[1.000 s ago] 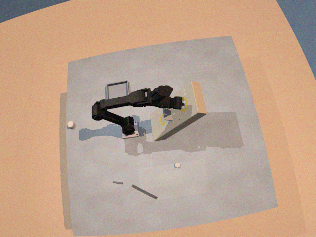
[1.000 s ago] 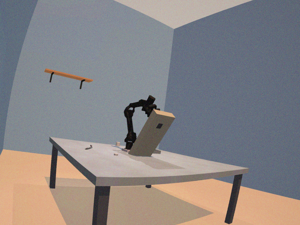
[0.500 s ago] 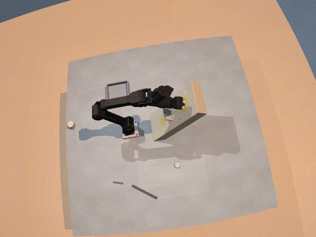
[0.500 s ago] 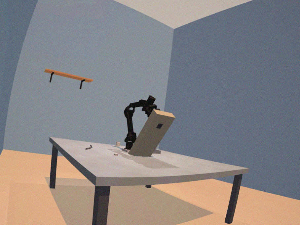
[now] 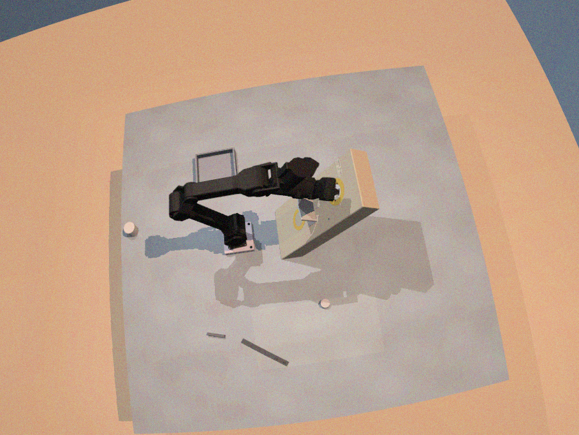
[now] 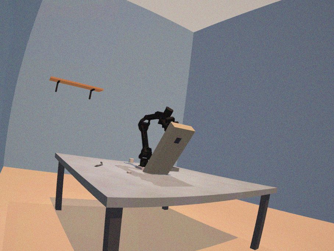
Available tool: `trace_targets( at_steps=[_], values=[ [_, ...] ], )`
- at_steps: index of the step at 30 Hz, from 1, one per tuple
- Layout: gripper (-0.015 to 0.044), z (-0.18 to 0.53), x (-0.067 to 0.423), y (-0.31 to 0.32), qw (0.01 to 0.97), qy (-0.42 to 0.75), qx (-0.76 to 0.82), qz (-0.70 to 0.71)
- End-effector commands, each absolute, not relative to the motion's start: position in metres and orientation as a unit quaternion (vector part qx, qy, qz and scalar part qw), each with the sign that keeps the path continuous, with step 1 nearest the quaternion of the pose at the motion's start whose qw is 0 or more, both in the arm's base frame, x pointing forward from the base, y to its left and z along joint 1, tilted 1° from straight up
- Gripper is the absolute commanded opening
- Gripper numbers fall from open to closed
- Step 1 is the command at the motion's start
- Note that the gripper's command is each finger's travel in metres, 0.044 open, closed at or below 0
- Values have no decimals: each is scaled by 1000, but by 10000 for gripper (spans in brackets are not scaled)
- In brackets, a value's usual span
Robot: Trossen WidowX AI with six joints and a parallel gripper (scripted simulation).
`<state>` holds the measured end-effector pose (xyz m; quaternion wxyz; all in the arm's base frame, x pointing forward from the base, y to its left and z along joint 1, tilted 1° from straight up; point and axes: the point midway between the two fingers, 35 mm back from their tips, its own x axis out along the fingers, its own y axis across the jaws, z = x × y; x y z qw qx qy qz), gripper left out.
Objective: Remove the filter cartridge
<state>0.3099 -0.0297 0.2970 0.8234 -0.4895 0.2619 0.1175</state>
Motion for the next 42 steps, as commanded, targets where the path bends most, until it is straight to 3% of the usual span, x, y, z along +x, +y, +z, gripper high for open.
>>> trace_targets(
  at_steps=[1, 42],
  values=[
    [89, 295, 313, -30, 823, 262, -490, 116],
    [89, 288, 325, -31, 824, 262, -490, 116]
  ],
)
